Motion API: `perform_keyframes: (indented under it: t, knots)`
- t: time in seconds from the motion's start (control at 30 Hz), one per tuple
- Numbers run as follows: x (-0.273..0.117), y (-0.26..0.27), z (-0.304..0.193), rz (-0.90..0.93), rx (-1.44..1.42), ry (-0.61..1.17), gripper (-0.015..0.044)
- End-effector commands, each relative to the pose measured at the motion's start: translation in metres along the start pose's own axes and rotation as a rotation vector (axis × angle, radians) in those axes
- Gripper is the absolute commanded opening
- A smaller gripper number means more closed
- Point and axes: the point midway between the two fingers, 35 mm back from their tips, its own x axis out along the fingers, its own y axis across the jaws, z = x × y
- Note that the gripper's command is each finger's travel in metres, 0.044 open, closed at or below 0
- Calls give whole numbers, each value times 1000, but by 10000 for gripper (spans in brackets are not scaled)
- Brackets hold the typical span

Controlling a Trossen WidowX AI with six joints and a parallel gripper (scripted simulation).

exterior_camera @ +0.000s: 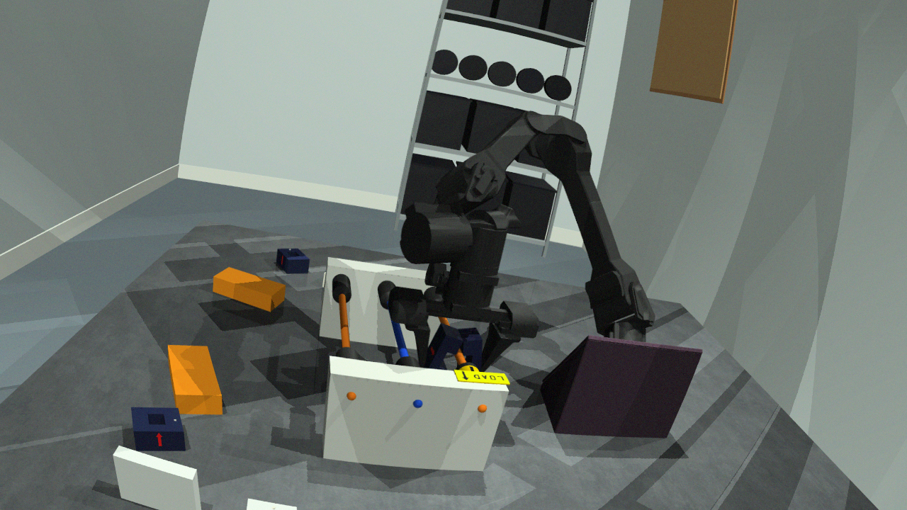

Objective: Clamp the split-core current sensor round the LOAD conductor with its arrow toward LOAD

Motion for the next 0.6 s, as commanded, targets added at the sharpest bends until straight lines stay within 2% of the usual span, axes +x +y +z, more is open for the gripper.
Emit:
perform_keyframes:
  t: [0.0, 0.57]
  knots:
    - [0, 0, 0, 1, 2, 1, 0]
    - [-11, 0, 0, -3, -6, -4, 0]
